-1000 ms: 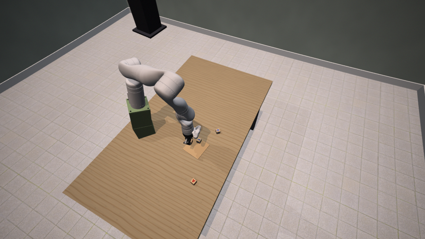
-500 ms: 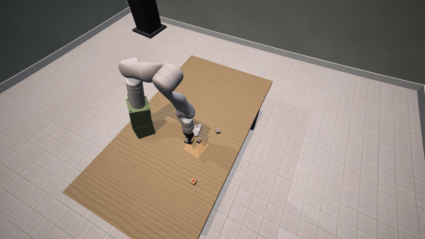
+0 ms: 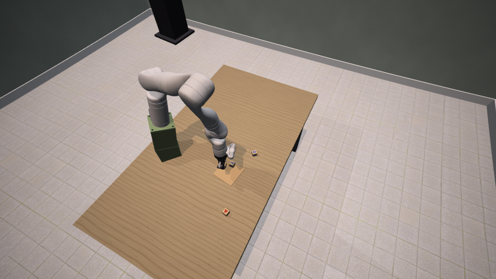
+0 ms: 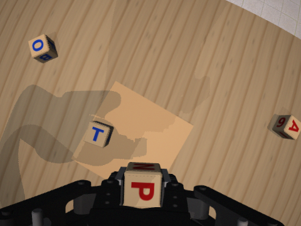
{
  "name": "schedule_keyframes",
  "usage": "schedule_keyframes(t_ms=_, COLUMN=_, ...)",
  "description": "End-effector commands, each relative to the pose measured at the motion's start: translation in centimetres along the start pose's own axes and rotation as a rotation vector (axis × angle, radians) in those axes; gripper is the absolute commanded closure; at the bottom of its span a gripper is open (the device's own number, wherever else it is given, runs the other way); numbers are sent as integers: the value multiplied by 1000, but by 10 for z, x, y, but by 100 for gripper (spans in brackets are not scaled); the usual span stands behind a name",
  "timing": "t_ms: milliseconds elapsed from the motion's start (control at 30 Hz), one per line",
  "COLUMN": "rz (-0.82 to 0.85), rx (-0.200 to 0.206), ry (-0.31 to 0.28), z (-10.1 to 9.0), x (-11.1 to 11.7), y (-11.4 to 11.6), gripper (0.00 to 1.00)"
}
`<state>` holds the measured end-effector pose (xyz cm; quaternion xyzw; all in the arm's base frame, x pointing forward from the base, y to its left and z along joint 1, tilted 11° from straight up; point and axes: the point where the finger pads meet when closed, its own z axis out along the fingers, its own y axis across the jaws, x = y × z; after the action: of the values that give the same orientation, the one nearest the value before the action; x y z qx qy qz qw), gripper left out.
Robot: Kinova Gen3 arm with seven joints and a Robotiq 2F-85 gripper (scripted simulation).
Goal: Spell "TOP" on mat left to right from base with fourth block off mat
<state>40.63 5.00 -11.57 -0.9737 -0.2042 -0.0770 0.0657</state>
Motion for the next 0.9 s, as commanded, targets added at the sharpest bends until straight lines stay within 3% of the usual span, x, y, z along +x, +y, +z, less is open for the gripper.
schedule_keyframes(t_ms=0, rz=-78, rx=-2, ry=4, z=0, x=3, y=2, gripper=74)
schedule_keyframes(t_ms=267, rz=-500, rx=-6, ry=17, z=2, x=9, y=10, gripper=74)
schedule_keyframes(t_ms=333, rz=-500, rx=-6, ry=17, z=2, x=9, y=10, gripper=74)
schedule_keyframes(t_ms=667, rz=-1044, rx=-1, ry=4, z=0, x=9, y=19, gripper=74)
schedule_keyframes(t_ms=867, rz=-1212, rx=6, ry=-6, z=-2, x=7, y=23, gripper=74)
